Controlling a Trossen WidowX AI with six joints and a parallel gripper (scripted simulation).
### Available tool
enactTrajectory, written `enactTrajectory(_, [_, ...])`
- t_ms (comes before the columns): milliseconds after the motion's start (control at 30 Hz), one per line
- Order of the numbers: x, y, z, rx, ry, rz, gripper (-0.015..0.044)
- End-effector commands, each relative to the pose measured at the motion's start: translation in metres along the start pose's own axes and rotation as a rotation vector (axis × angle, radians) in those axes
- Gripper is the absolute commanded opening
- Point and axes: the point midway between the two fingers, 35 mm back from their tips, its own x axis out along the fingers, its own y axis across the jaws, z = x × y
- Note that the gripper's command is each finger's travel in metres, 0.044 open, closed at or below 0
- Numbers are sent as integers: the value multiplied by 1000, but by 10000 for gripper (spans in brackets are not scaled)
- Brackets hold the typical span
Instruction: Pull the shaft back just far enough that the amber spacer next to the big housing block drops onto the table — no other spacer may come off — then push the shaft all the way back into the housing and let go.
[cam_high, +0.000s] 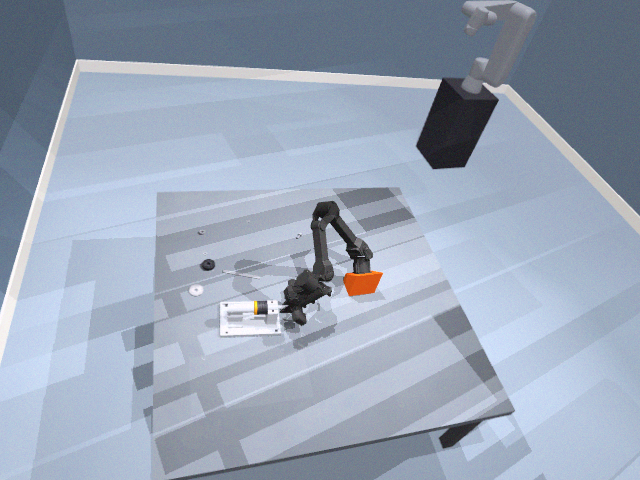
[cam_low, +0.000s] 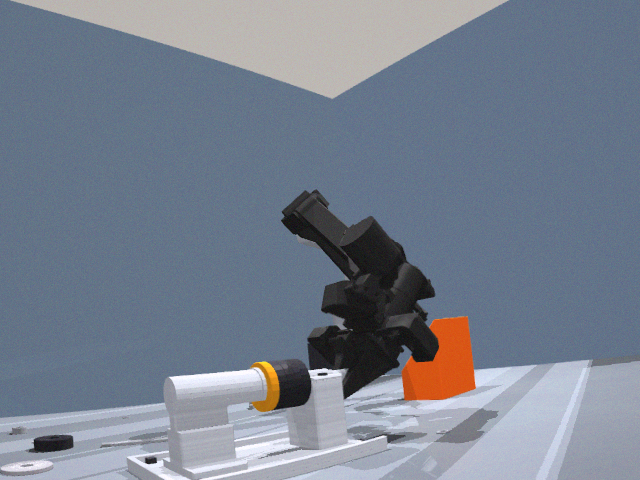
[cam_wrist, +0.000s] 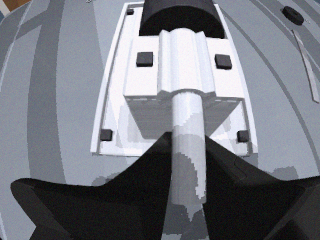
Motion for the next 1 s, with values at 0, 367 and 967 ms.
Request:
enactTrajectory(0, [-4,0,-4,-2,1,-1,0])
enactTrajectory(367, [-9,0,-10,-3,1,-1,0])
enactTrajectory(967, [-9,0,-10,-3,1,-1,0])
